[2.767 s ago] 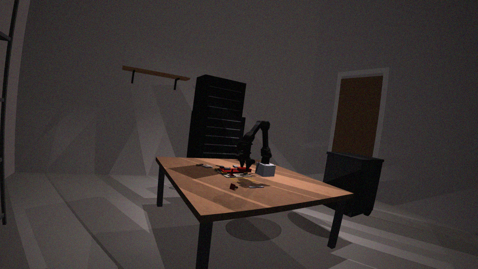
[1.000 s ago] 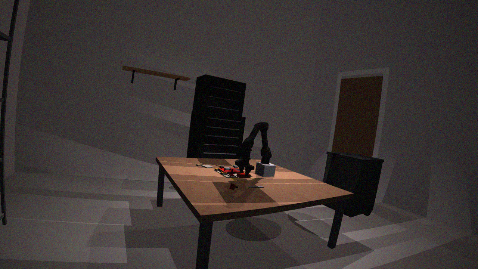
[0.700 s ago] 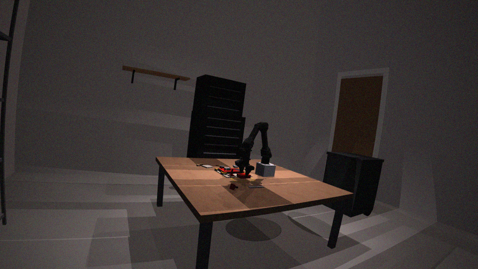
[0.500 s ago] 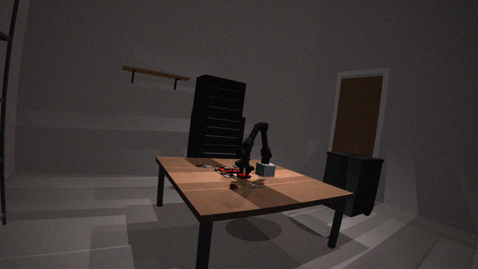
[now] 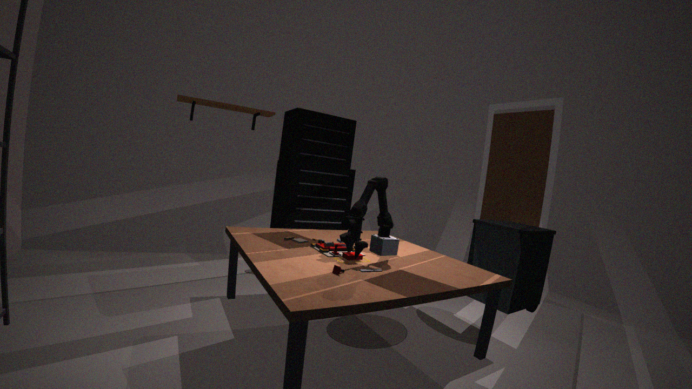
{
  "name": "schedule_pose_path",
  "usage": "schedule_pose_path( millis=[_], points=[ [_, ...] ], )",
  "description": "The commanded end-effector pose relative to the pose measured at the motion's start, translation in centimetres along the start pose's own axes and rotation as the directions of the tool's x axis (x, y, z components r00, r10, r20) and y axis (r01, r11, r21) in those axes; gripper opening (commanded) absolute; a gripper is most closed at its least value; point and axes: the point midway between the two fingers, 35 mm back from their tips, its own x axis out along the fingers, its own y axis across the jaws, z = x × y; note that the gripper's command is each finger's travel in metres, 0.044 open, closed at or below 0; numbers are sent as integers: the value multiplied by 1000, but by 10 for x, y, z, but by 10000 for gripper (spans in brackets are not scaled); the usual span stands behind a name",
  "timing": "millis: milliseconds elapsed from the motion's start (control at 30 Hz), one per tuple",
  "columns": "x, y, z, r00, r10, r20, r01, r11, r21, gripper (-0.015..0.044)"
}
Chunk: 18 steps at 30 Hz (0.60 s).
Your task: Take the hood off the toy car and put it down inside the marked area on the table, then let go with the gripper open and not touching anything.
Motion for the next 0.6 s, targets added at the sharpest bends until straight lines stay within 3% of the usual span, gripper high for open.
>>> schedule_pose_path(
  millis=[0, 500, 567],
  points=[
    [3, -1, -2, 1000, -3, -4, 3, 1000, 6, 0],
    [10, -1, -2, 1000, -3, -4, 3, 1000, 6, 0],
    [8, 0, 0, 1000, 0, 0, 0, 1000, 0, 52]
  ],
)
